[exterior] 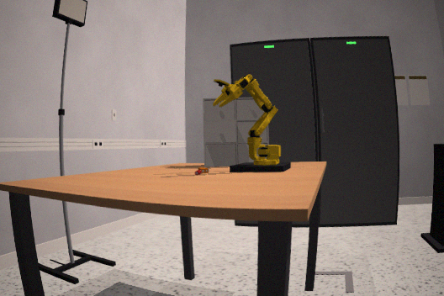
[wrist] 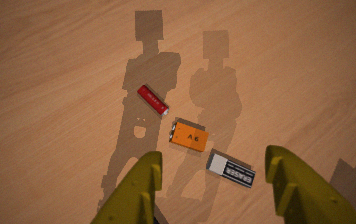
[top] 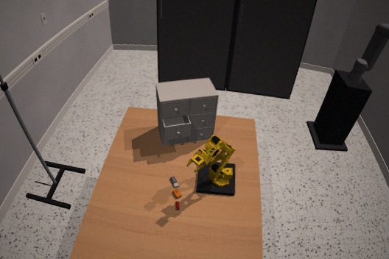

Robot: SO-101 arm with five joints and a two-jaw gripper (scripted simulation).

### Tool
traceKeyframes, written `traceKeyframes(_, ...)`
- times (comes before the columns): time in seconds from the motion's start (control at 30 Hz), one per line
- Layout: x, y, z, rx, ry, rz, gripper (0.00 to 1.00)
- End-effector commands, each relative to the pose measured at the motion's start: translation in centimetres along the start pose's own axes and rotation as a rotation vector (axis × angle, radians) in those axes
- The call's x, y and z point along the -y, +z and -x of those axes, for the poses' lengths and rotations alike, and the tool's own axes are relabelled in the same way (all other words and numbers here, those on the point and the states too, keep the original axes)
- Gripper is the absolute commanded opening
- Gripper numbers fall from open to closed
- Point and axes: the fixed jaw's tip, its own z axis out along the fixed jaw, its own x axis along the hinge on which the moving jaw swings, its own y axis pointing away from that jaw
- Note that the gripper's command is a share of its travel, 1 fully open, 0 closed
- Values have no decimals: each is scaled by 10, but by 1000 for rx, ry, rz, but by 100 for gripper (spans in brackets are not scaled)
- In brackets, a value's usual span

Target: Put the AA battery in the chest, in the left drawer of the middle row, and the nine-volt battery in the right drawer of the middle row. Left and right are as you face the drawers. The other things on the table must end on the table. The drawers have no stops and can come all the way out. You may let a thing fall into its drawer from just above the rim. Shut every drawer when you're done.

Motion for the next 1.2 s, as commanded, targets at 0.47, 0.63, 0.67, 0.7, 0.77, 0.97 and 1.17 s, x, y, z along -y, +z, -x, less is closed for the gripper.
traceKeyframes(0.47, -4, 98, -13, -408, -386, 221, 21)
traceKeyframes(0.63, -7, 117, -24, -475, -454, 279, 21)
traceKeyframes(0.67, -7, 116, -26, -481, -478, 290, 21)
traceKeyframes(0.7, -7, 116, -26, -478, -501, 296, 21)
traceKeyframes(0.77, -7, 116, -26, -472, -548, 308, 21)
traceKeyframes(0.97, -7, 116, -26, -471, -556, 310, 21)
traceKeyframes(1.17, -7, 116, -26, -471, -556, 310, 21)
